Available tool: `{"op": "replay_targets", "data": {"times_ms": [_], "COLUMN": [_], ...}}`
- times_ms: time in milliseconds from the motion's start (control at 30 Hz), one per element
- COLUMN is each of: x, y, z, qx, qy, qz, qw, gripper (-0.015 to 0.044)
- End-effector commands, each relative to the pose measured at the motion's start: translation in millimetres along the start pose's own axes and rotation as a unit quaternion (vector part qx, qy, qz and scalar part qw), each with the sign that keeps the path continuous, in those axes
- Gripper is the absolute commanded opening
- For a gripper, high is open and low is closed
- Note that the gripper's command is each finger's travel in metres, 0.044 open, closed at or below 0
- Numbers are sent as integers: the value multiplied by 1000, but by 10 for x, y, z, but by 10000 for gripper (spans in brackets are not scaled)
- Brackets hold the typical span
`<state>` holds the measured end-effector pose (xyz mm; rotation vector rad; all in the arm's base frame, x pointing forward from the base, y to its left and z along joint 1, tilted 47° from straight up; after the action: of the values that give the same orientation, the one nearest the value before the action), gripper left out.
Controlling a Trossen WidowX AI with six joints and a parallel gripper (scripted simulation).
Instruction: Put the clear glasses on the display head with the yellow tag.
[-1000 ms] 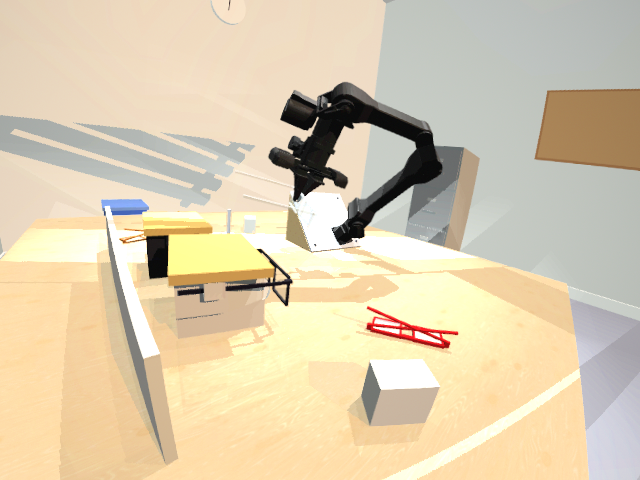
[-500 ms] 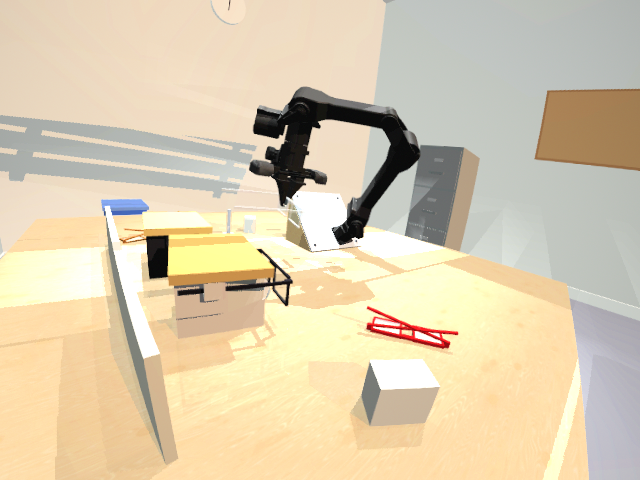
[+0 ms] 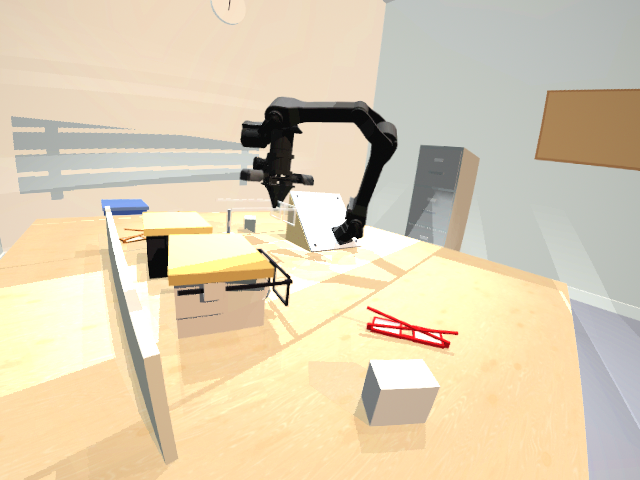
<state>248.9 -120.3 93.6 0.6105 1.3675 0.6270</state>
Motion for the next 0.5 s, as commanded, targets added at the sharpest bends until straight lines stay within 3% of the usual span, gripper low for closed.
{"op": "replay_targets", "data": {"times_ms": [0, 467], "x": [41, 183], "y": [-4, -20], "z": [-3, 10], "qx": [-5, -5], "qy": [-11, -3], "qz": [8, 5], "qw": [1000, 1000], "gripper": [0, 0]}}
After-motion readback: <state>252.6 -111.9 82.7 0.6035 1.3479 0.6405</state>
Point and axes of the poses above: the point midway between the two fingers, 35 mm back from their tips, its own x axis out along the fingers, its own z axis across the jaws, y = z × x, the point moved 1 cm from there along -x, back along the fingers, and after that the axes turned 10 degrees about -x, right-handed, at the moved point
